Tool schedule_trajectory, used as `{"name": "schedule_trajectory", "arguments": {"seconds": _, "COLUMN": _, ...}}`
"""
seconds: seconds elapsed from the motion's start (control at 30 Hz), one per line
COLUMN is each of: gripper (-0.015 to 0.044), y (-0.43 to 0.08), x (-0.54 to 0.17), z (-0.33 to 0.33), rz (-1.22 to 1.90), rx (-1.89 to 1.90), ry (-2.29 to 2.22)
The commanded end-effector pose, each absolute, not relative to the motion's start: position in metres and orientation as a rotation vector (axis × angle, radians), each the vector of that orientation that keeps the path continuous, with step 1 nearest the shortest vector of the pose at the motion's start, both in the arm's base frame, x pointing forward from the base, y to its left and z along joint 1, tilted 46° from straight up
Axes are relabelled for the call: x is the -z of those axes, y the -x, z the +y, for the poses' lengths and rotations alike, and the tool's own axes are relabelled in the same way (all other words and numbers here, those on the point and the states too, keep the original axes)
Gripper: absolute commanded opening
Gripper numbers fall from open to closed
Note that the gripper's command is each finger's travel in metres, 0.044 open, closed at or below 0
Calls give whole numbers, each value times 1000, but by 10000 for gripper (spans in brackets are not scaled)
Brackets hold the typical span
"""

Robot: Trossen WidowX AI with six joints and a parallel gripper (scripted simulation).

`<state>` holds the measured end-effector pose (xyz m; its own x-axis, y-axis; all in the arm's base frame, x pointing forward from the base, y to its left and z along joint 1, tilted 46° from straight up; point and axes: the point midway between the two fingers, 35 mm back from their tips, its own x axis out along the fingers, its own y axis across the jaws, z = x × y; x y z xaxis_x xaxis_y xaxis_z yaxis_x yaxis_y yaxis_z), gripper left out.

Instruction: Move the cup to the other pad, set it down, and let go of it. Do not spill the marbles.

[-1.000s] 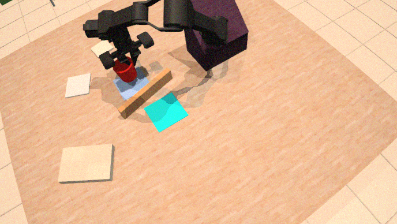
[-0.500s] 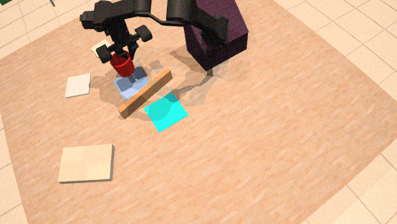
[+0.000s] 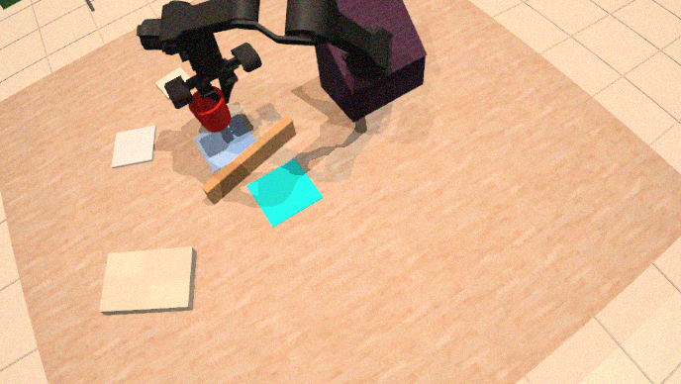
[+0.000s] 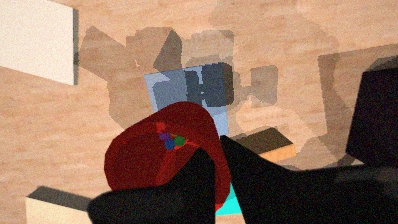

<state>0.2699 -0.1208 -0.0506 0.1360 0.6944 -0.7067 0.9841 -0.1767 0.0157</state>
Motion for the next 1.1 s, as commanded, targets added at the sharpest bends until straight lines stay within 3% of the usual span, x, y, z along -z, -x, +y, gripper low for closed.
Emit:
{"name": "schedule_trajectory", "arguments": {"seconds": 0.0, "gripper": 0, "y": -270, "x": 50, "z": -120, "rz": 1607, "rx": 786, "ry": -1934}}
{"name": "schedule_trajectory", "arguments": {"seconds": 1.07, "gripper": 0, "y": -262, "x": 9, "z": -79, "rz": 1610, "rx": 784, "ry": -1929}}
